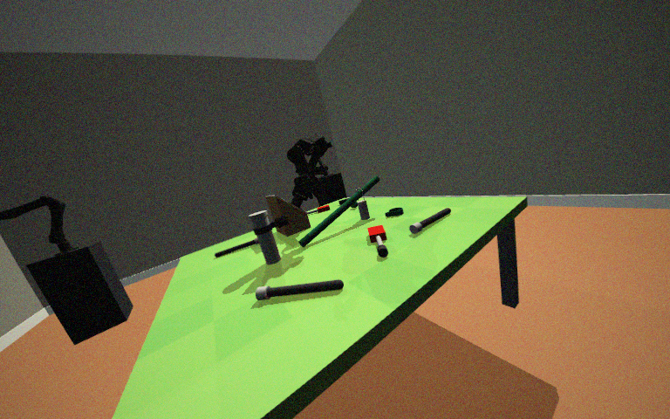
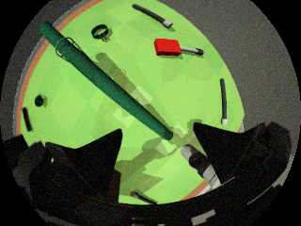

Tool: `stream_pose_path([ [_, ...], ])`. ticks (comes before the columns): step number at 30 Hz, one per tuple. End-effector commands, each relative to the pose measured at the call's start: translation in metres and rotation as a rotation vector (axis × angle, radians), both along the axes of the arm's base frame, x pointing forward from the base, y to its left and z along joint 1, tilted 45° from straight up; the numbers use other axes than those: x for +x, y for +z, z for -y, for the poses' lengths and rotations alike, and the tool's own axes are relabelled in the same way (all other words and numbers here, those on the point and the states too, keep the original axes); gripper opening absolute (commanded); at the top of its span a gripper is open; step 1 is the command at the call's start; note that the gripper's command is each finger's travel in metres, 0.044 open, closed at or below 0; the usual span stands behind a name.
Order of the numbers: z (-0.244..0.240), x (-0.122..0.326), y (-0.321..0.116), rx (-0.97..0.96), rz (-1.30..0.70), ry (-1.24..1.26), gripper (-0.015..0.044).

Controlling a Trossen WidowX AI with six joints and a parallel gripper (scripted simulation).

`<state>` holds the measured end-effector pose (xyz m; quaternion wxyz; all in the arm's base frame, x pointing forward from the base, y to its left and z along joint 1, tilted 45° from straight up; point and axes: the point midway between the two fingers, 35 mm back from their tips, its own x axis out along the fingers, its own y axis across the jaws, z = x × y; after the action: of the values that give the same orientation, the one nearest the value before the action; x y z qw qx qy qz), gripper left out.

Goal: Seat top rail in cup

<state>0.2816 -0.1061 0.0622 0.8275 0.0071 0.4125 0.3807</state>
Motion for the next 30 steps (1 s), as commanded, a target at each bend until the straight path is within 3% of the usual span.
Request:
stream_pose_path([
  [1, -0.03, 0.01, -0.029, -0.169, 0.305, 0.644, 0.044],
  [17, -0.033, 0.011, -0.032, -0.178, 0.337, 0.704, 0.044],
  [30, -0.064, 0.016, -0.064, -0.177, 0.338, 0.703, 0.044],
])
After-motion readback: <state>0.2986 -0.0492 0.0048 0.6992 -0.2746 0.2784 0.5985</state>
